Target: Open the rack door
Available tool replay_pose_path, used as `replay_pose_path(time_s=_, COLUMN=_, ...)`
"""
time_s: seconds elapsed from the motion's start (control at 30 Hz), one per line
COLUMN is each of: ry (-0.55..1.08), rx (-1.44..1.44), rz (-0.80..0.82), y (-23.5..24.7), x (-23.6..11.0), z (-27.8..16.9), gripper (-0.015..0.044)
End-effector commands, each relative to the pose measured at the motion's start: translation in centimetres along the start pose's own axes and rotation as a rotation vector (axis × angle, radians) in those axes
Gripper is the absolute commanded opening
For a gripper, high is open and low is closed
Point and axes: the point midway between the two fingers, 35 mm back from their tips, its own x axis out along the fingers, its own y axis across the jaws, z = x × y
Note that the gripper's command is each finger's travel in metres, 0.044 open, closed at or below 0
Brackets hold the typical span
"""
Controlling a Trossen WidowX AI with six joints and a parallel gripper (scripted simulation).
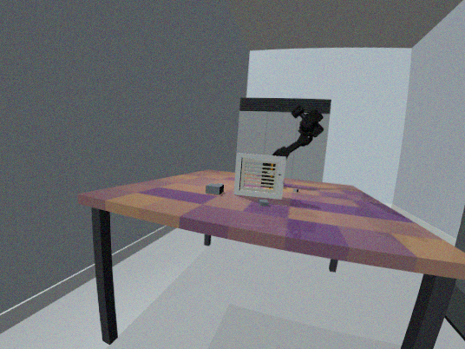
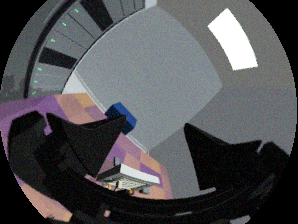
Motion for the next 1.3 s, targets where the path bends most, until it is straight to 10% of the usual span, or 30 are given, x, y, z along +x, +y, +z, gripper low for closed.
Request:
replay_pose_path(time_s=0.0, ry=0.005, rx=-0.001, rz=0.001, y=0.0, x=0.1, z=-0.1, gripper=0.0374)
replay_pose_path(time_s=0.13, ry=0.097, rx=-0.029, rz=0.02, y=0.0, x=1.2, z=-1.5, gripper=0.0281)
replay_pose_path(time_s=1.27, ry=0.961, rx=-0.062, rz=0.328, y=-0.7, x=4.7, z=-16.0, gripper=0.0281)
